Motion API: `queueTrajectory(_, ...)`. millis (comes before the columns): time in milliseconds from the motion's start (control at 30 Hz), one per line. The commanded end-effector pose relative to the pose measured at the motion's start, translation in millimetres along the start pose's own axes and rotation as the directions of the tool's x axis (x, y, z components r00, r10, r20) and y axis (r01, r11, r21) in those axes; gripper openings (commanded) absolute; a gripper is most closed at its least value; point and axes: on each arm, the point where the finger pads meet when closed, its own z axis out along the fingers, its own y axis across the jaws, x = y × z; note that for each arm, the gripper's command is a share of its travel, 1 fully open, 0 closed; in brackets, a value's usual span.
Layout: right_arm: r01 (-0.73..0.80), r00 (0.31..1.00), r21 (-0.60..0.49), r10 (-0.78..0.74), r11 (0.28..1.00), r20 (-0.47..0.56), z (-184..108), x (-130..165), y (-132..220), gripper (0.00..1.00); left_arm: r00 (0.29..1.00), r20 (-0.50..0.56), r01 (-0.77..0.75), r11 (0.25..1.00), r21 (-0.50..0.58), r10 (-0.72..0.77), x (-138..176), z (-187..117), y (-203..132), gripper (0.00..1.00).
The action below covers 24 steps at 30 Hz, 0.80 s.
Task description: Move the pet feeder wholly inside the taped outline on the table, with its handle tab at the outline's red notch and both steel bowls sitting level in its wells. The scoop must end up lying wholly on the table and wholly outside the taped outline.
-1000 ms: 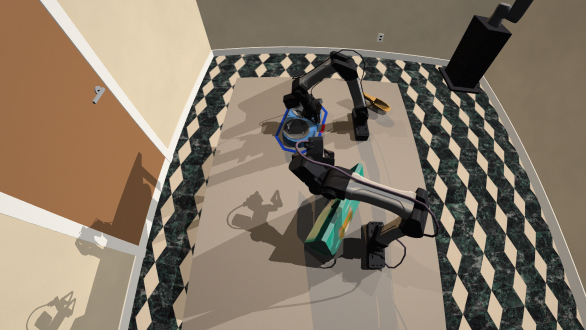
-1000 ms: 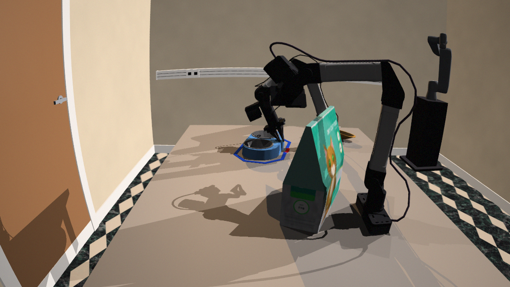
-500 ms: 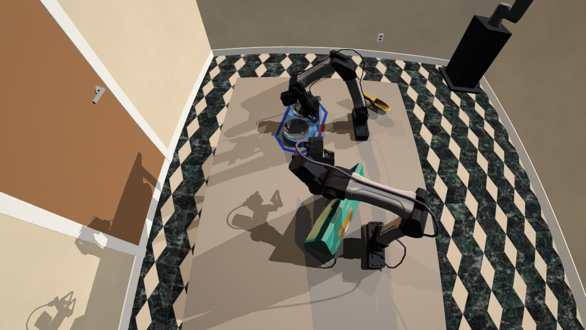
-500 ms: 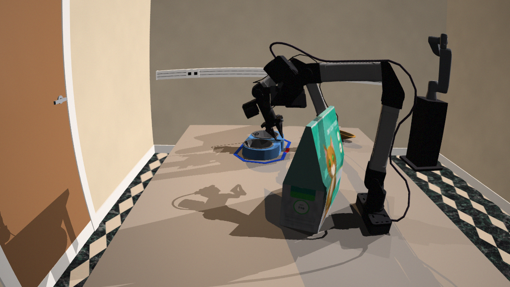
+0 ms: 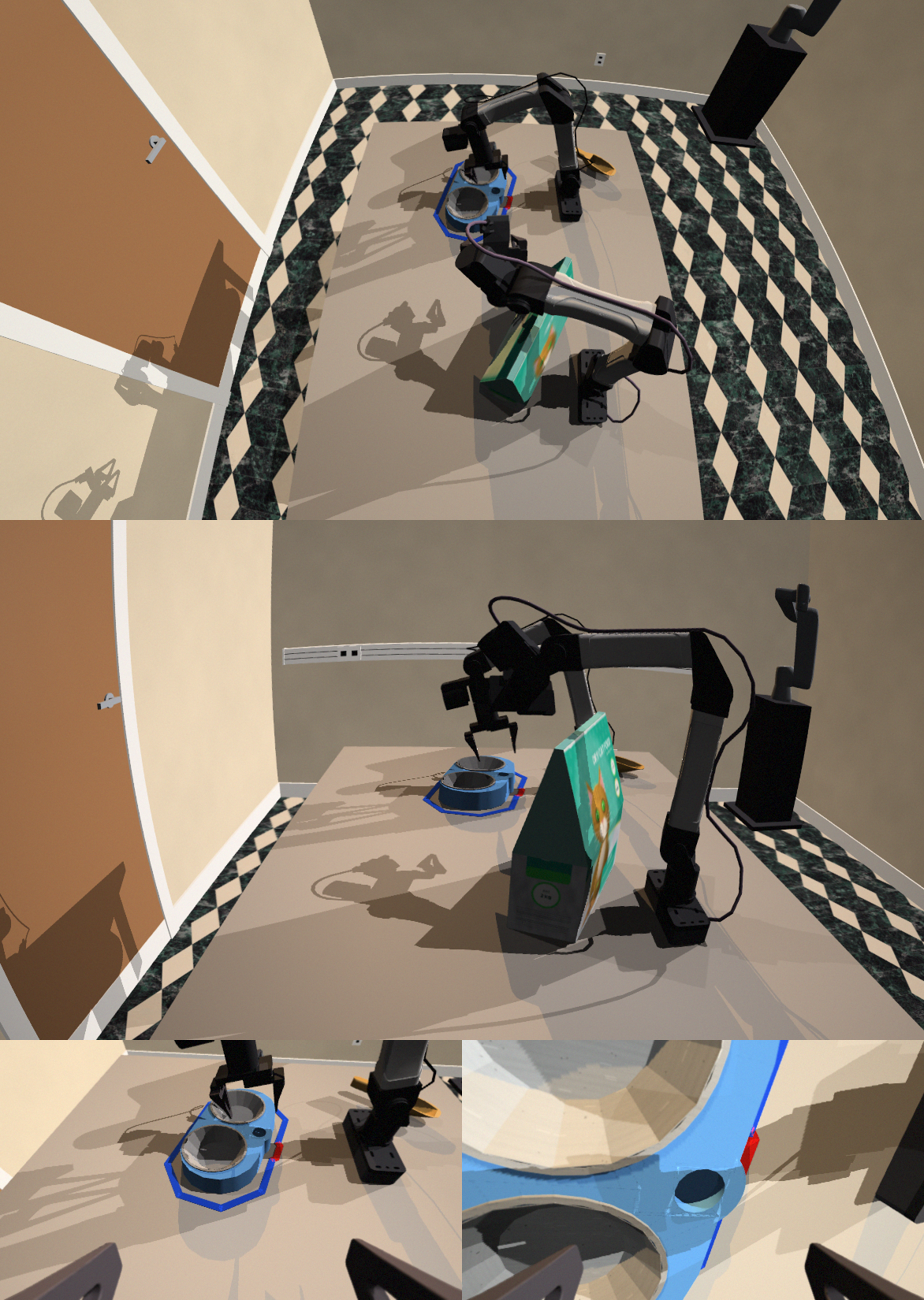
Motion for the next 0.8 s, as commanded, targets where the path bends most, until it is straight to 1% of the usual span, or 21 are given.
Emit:
queueTrajectory(0,0.183,0.983,-0.090,-0.182,0.979,0.016,-11,-2,0,1.00,1.000,0.008,-0.012,1.000,-0.001,0.012,-3,-2,-1,1.00)
queueTrajectory(100,0.351,0.936,-0.145,-0.345,0.925,0.069,-17,-2,-5,1.00,1.000,0.008,-0.012,1.000,-0.001,0.012,-3,-2,-1,1.00)
queueTrajectory(167,0.469,0.883,-0.175,-0.454,0.866,0.121,-21,0,-12,1.00,1.000,0.008,-0.012,1.000,-0.001,0.012,-3,-2,-1,1.00)
queueTrajectory(267,0.595,0.803,-0.203,-0.568,0.778,0.181,-25,2,-19,1.00,1.000,0.008,-0.012,1.000,-0.001,0.012,-3,-2,-1,1.00)
queueTrajectory(367,0.705,0.708,-0.210,-0.659,0.677,0.254,-29,2,-25,1.00,1.000,0.008,-0.012,1.000,-0.001,0.012,-3,-2,-1,1.00)
queueTrajectory(500,0.834,0.550,-0.191,-0.754,0.518,0.358,-32,3,-33,1.00,1.000,0.008,-0.012,1.000,-0.001,0.012,-3,-2,-1,1.00)
queueTrajectory(567,0.834,0.550,-0.191,-0.754,0.518,0.358,-32,3,-33,1.00,1.000,0.008,-0.012,1.000,-0.001,0.012,-3,-2,-1,1.00)
queueTrajectory(667,0.912,0.408,-0.150,-0.801,0.382,0.438,-35,4,-37,1.00,1.000,0.008,-0.012,1.000,-0.001,0.012,-3,-2,-1,1.00)
queueTrajectory(767,0.969,0.241,-0.086,-0.819,0.231,0.520,-35,4,-45,1.00,1.000,0.008,-0.012,1.000,-0.001,0.012,-3,-2,-1,1.00)
